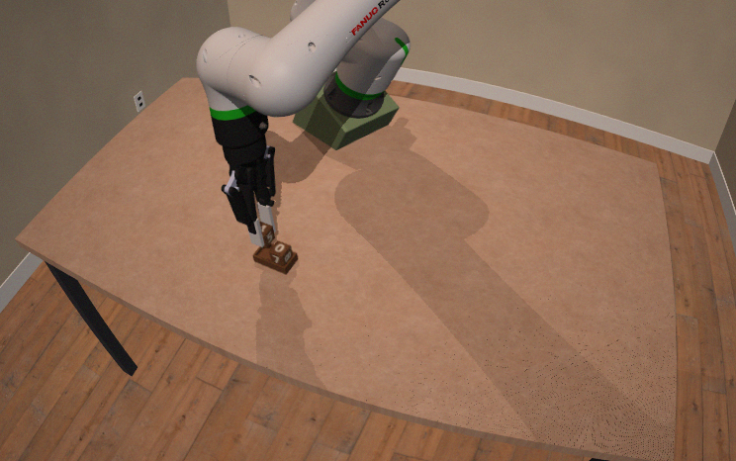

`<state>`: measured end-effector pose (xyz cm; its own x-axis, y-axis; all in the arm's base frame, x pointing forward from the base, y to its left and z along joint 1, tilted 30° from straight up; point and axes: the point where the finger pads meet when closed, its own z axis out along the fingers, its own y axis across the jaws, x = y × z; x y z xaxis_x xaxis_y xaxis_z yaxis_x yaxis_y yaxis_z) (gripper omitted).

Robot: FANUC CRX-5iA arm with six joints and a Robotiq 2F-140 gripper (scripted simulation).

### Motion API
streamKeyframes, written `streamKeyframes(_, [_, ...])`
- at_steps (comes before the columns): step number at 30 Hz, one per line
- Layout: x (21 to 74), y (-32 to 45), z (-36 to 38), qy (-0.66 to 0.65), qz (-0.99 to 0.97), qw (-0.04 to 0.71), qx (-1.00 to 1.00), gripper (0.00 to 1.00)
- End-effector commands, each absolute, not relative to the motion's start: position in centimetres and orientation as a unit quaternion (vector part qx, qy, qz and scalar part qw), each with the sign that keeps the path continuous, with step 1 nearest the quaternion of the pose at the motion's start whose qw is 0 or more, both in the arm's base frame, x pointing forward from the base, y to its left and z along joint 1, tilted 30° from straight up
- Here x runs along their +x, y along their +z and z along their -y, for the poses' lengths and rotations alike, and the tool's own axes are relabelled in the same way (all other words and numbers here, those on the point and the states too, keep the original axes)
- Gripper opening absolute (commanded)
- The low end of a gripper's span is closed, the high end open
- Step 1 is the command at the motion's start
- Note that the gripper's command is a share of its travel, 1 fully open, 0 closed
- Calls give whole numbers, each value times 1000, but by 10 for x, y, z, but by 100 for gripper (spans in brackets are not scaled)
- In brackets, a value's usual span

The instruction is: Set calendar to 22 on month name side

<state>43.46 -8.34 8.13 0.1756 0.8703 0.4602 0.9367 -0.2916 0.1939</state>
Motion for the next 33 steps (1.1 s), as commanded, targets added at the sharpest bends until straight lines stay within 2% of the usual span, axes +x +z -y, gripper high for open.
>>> streamKeyframes(1, [435,81,84,-250,591,66,-764,17])
streamKeyframes(33, [439,69,78,-250,591,66,-764,17])
